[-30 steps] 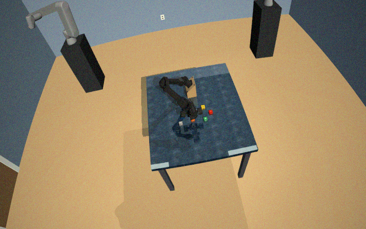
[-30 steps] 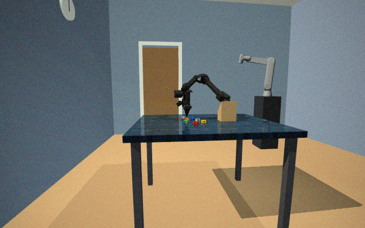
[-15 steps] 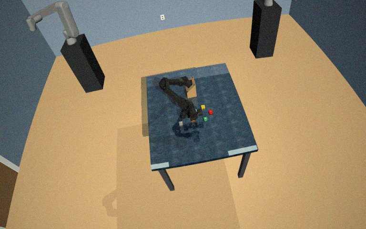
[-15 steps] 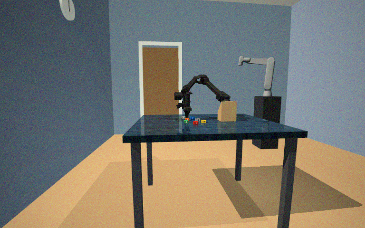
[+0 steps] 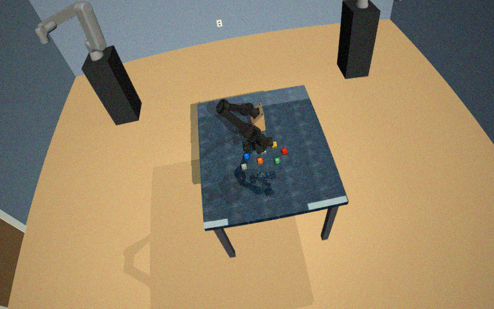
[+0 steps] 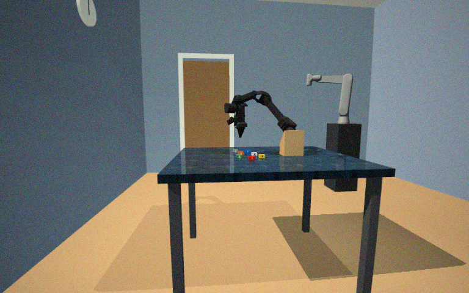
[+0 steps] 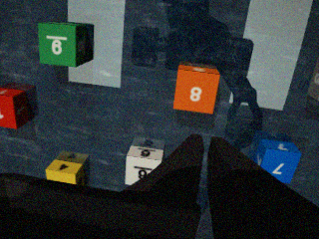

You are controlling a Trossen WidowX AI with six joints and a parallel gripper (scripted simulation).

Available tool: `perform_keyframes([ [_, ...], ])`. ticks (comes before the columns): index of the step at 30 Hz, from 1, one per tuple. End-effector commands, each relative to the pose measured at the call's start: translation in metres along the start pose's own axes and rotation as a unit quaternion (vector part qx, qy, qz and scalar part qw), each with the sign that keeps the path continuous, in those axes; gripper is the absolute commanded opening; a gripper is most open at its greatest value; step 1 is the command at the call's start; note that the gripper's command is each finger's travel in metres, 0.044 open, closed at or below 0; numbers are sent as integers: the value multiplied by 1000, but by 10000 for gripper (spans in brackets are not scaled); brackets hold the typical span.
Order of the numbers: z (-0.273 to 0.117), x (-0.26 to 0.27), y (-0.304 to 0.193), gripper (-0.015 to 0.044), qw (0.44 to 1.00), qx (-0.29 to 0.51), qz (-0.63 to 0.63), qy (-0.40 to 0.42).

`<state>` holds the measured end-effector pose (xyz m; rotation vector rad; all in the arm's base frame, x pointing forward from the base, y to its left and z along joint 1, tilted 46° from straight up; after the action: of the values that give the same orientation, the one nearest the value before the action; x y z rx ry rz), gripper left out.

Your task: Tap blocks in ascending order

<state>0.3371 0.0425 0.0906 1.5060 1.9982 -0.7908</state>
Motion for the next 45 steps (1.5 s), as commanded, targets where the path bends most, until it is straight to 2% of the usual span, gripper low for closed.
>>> perform_keyframes([
  [1, -14, -3, -1, 20, 1000, 2, 7, 2],
  [4, -15, 16, 9, 20, 1000, 1, 7, 4],
  [11, -15, 109, 42, 20, 1000, 0, 8, 6],
  [19, -12, 112, 43, 20, 1000, 0, 8, 5],
  [23, 53, 112, 44, 20, 1000, 0, 8, 4],
  [25, 66, 112, 42, 20, 1000, 0, 8, 3],
  [45, 91, 112, 42, 20, 1000, 0, 8, 3],
])
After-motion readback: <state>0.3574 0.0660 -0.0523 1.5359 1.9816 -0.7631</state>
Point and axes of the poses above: the point midway between the two fingers, 35 mm back from their tips, its own z axis out along the fingers, its own x axis across the jaws, y = z × x, the point moved 5 cm from there along -z, back along the fingers, and after that the axes turned 14 degrees about -z, right-handed, at the moved point
